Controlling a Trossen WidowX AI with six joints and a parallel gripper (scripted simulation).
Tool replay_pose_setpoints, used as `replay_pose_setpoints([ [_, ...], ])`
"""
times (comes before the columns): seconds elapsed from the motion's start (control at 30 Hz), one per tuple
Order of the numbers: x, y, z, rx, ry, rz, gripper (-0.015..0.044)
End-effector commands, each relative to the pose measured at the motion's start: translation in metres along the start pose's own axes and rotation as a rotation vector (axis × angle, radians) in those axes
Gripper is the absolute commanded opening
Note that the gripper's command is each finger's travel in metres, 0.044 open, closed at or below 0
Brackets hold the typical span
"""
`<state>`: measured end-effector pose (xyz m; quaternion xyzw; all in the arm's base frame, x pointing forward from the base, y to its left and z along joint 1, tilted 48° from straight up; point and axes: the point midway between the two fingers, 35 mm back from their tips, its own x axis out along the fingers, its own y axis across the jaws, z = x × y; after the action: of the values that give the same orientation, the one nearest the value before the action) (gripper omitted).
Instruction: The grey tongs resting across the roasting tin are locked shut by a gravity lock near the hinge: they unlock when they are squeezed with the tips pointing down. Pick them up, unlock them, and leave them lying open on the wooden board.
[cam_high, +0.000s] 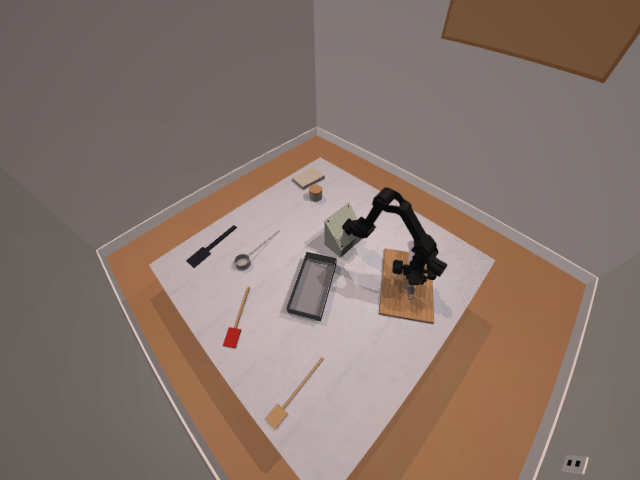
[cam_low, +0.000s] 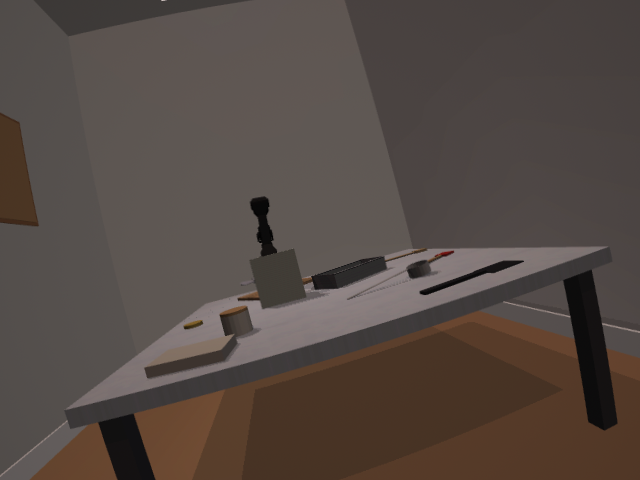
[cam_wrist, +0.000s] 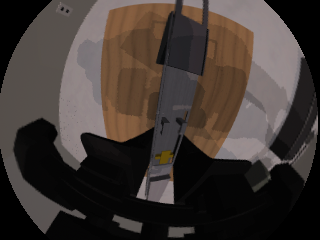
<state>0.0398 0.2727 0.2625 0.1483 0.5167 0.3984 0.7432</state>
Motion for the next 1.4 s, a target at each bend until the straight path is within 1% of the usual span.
replay_pose_setpoints([
  [0.0,0.000,0.000,0.000,0.000,0.000,0.000,0.0165],
  [0.33,0.000,0.000,0.000,0.000,0.000,0.000,0.0427],
  [0.37,0.000,0.000,0.000,0.000,0.000,0.000,0.0440],
  [0.5,-0.003,0.001,0.005,-0.002,0.001,-0.004,0.0440],
  [0.63,-0.017,0.006,0.032,-0.009,0.004,-0.017,0.0440],
  [0.9,-0.067,0.009,0.102,-0.019,0.008,-0.027,0.0440],
  [1.1,-0.108,0.005,0.142,-0.022,-0.006,-0.009,0.0440],
  [1.3,-0.114,0.004,0.145,-0.019,-0.010,-0.007,0.0440],
  [1.37,-0.124,0.004,0.144,-0.002,-0.015,-0.008,0.0440],
])
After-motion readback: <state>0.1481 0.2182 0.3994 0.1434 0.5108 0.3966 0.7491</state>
